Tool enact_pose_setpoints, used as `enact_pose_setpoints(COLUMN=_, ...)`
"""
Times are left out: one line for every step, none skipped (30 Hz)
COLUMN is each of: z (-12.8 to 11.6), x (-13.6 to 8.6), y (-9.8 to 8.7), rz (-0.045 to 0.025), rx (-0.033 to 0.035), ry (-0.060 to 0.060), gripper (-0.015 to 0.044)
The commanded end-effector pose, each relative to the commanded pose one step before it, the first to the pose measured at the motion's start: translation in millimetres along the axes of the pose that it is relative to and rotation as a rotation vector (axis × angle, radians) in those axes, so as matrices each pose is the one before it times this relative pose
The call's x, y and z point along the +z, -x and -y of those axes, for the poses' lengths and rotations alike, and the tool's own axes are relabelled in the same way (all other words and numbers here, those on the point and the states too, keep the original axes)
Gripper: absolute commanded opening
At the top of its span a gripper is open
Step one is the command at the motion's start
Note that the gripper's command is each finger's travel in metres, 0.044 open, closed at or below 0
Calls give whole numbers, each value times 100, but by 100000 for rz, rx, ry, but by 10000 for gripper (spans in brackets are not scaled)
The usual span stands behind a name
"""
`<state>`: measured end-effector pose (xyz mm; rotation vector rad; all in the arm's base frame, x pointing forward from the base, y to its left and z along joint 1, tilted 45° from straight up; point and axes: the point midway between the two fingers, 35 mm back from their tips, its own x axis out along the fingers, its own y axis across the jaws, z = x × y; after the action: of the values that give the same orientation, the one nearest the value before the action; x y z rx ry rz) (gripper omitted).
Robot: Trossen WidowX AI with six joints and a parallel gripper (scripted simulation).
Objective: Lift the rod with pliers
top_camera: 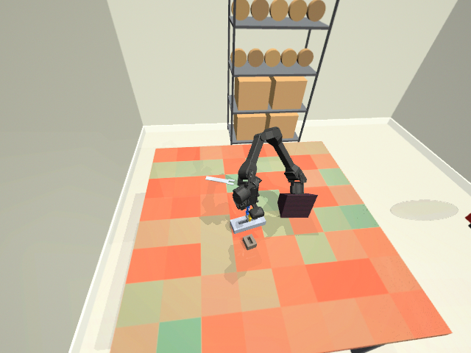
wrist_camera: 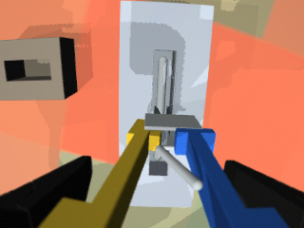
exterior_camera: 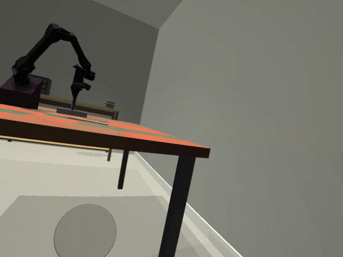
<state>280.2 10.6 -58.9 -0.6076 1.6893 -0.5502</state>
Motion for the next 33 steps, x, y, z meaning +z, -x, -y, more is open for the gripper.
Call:
enact_pose_setpoints(z=48, x=15, y=-422, rz=183, rx=-381, ry=542, gripper=322)
enact_pose_setpoints(z=1, x=-2, y=-100, rz=0, rx=-4, ry=-1, gripper=322)
enact_pose_setpoints(z=1, x=-2, y=-100, rz=0, rx=-4, ry=-1, gripper=322)
enact_pose_setpoints(z=2, x=-2, y=-106, rz=0, rx=-4, ry=-1, gripper=322)
enact_pose_setpoints(z=1, x=-2, y=-98, rz=0, rx=-4, ry=-1, gripper=322)
enact_pose_setpoints(z=1, x=-2, y=-88, rz=0, rx=-4, ry=-1, gripper=322)
enact_pose_setpoints(z=1, x=-2, y=-94, rz=0, rx=-4, ry=-1, gripper=322)
enact_pose_setpoints(z=0, x=-1, y=-18, rz=0, rx=-1, ry=0, gripper=320)
enact_pose_setpoints(z=0, x=-1, y=-27, rz=0, rx=-1, ry=0, gripper=319)
enact_pose_setpoints(z=1, x=-1, y=-40, rz=0, rx=-2, ry=0, gripper=318)
enact_pose_setpoints(z=10, x=-1, y=-43, rz=0, rx=-2, ry=0, gripper=316)
enact_pose_setpoints(z=3, x=0, y=-12, rz=0, rx=-1, ry=0, gripper=315)
enact_pose_setpoints(z=10, x=0, y=-2, rz=0, rx=-1, ry=0, gripper=314)
enact_pose_setpoints(z=6, x=0, y=-2, rz=0, rx=0, ry=0, gripper=312)
enact_pose_setpoints(z=11, x=0, y=0, rz=0, rx=-1, ry=0, gripper=311)
enact_pose_setpoints(z=7, x=0, y=0, rz=0, rx=0, ry=0, gripper=310)
enact_pose_setpoints(z=12, x=0, y=0, rz=0, rx=-1, ry=0, gripper=308)
enact_pose_setpoints(z=8, x=0, y=0, rz=0, rx=0, ry=0, gripper=307)
enact_pose_setpoints(z=13, x=0, y=0, rz=0, rx=-1, ry=0, gripper=306)
enact_pose_setpoints(z=12, x=0, y=0, rz=0, rx=-1, ry=0, gripper=304)
enact_pose_setpoints(z=11, x=0, y=0, rz=0, rx=-1, ry=0, gripper=303)
enact_pose_setpoints(z=11, x=0, y=0, rz=0, rx=-1, ry=0, gripper=302)
enact_pose_setpoints(z=11, x=0, y=0, rz=0, rx=-1, ry=0, gripper=300)
enact_pose_setpoints(z=11, x=0, y=0, rz=0, rx=-1, ry=0, gripper=299)
enact_pose_setpoints(z=11, x=0, y=0, rz=0, rx=-1, ry=0, gripper=298)
enact_pose_setpoints(z=11, x=0, y=0, rz=0, rx=-1, ry=0, gripper=296)
enact_pose_setpoints(z=11, x=0, y=0, rz=0, rx=-1, ry=0, gripper=295)
enact_pose_setpoints(z=11, x=0, y=0, rz=0, rx=-1, ry=0, gripper=294)
enact_pose_setpoints(z=11, x=0, y=0, rz=0, rx=-1, ry=0, gripper=292)
enact_pose_setpoints(z=11, x=0, y=0, rz=0, rx=-1, ry=0, gripper=291)
enact_pose_setpoints(z=11, x=0, y=0, rz=0, rx=-1, ry=0, gripper=290)
enact_pose_setpoints(z=11, x=0, y=0, rz=0, rx=-1, ry=0, gripper=288)
enact_pose_setpoints(z=11, x=0, y=0, rz=0, rx=-1, ry=0, gripper=287)
